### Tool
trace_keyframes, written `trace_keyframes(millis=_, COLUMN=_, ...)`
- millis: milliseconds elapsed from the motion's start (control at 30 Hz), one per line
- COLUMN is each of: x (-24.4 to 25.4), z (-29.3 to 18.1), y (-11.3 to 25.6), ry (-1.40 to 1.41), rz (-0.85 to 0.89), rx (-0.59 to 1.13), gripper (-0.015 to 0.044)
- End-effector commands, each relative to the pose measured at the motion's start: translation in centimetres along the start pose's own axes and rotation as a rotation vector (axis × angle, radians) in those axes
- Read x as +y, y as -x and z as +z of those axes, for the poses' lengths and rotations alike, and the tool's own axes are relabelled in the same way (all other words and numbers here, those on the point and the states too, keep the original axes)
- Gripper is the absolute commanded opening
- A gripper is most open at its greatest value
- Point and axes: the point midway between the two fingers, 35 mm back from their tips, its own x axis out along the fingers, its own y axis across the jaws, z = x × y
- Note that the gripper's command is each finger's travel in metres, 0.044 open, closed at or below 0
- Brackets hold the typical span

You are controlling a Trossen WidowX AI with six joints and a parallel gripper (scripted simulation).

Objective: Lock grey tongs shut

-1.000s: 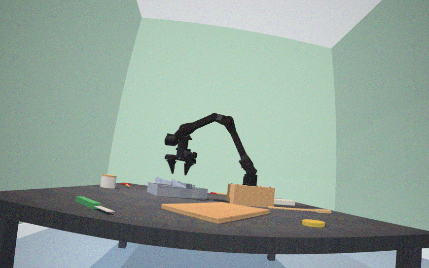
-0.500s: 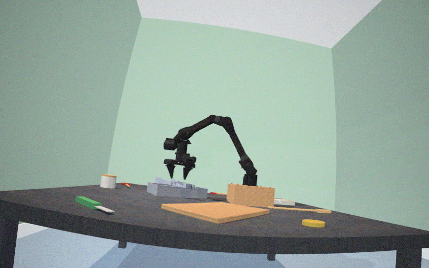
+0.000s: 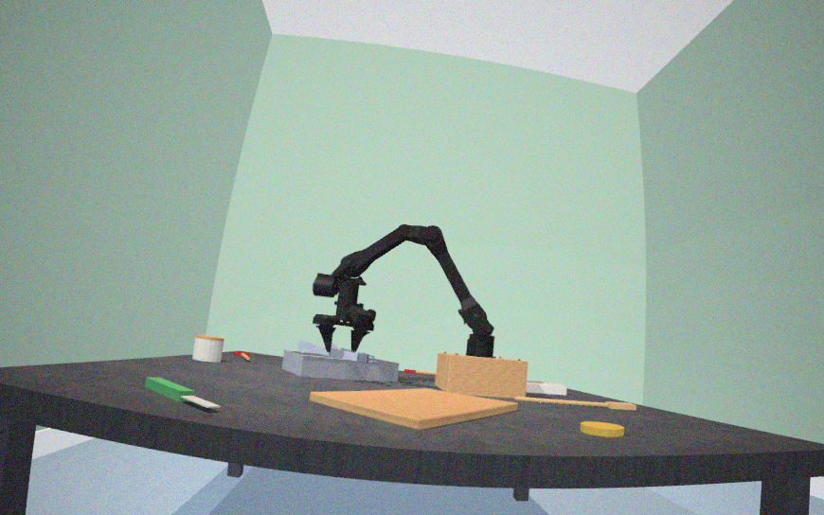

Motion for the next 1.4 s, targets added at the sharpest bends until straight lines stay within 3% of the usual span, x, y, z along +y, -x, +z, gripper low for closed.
trace_keyframes(millis=0, x=0.0, z=0.1, y=-0.6, ry=-0.002, rz=-0.003, rx=-0.002, gripper=0.0440)
trace_keyframes(millis=800, x=0.2, z=0.3, y=-4.4, ry=-0.002, rz=-0.003, rx=-0.002, gripper=0.0440)
trace_keyframes(millis=900, x=0.2, z=0.3, y=-4.1, ry=-0.001, rz=0.000, rx=-0.001, gripper=0.0361)
trace_keyframes(millis=1367, x=0.2, z=0.3, y=-4.1, ry=-0.001, rz=0.000, rx=-0.001, gripper=0.0268)
